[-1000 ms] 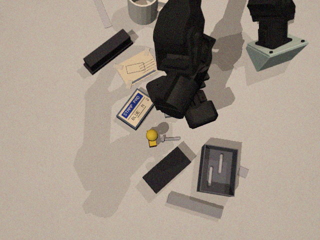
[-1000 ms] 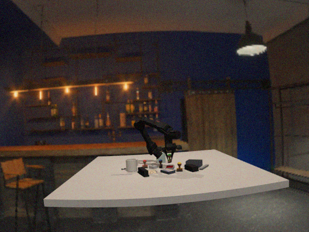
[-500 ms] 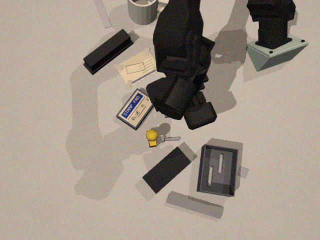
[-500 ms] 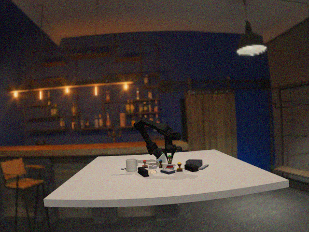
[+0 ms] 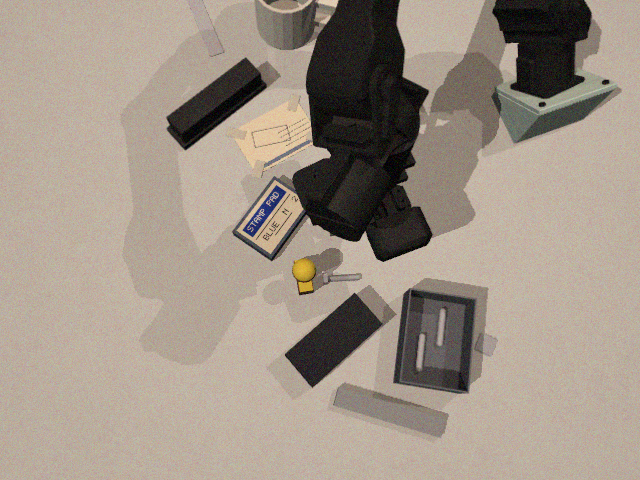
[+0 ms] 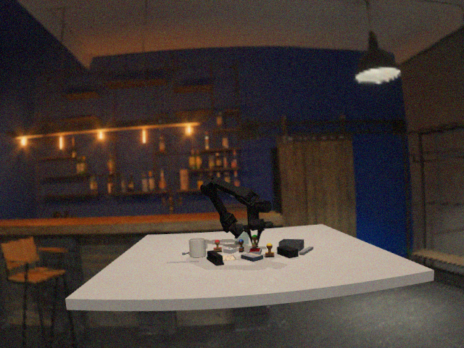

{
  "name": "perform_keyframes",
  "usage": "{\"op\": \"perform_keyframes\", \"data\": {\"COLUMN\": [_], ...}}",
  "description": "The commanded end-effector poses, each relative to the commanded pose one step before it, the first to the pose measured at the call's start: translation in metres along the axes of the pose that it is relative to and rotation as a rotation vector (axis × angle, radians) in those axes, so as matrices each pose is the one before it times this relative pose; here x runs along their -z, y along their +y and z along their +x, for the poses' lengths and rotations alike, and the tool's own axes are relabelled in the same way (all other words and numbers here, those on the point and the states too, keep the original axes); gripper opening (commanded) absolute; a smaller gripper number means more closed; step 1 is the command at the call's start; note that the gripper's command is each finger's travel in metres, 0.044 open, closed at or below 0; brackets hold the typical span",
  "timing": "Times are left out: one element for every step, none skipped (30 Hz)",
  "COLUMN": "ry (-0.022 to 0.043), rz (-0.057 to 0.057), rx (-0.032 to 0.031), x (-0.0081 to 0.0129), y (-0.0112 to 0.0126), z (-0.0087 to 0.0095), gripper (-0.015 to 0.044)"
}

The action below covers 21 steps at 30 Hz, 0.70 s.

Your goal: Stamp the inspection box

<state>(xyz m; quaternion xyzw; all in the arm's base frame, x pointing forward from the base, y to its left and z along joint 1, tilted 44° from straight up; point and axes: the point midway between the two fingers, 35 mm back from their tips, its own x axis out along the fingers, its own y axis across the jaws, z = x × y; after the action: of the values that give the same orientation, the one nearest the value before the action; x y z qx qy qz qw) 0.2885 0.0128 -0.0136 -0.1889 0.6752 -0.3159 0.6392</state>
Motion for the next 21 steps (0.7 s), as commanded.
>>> {"op": "perform_keyframes", "data": {"ry": [-0.00046,0.0,0.0,0.0,0.0,0.0,0.0,0.0,0.0,0.0,0.0,0.0,0.0,0.0,0.0,0.0,0.0,-0.00007,-0.00009,-0.00011,-0.00005], "rz": [-0.0045,0.0001,0.0001,0.0001,0.0001,0.0001,0.0001,0.0001,0.0001,0.0001,0.0001,0.0,0.0,0.0,0.0,0.0,0.0,0.001,0.0013,0.0016,0.0007], "rx": [0.00521,0.00005,0.00005,0.00006,0.00006,0.00006,0.00006,0.00006,0.00006,0.00006,0.00005,0.00003,0.00001,0.0,0.0,0.0,0.0,-0.00002,-0.00003,-0.00004,-0.00002], "x": [0.00093,0.00005,0.00005,0.00005,0.00005,0.00005,0.00005,0.00006,0.00006,0.00006,0.00005,0.00003,0.00001,0.0,0.0,0.0,0.0,-0.00001,-0.00001,-0.00002,-0.00001], "y": [-0.00073,-0.00004,-0.00004,-0.00004,-0.00005,-0.00005,-0.00005,-0.00005,-0.00005,-0.00005,-0.00004,-0.00002,-0.00001,0.0,0.0,0.0,0.0,-0.00001,-0.00002,-0.00002,-0.00001], "z": [0.00418,0.00065,0.00065,0.00065,0.00065,0.00065,0.00065,0.00065,0.00065,0.00065,0.00052,0.00031,0.0001,0.0,0.0,0.0,0.0,0.00022,0.00028,0.00034,0.00016], "gripper": [0.0,0.0,0.0,0.0,0.0,0.0,0.0,0.0,0.0,0.0,0.0,0.0,0.0,0.0,0.0,0.0,0.0,0.0,0.0,0.0,0.0]}}
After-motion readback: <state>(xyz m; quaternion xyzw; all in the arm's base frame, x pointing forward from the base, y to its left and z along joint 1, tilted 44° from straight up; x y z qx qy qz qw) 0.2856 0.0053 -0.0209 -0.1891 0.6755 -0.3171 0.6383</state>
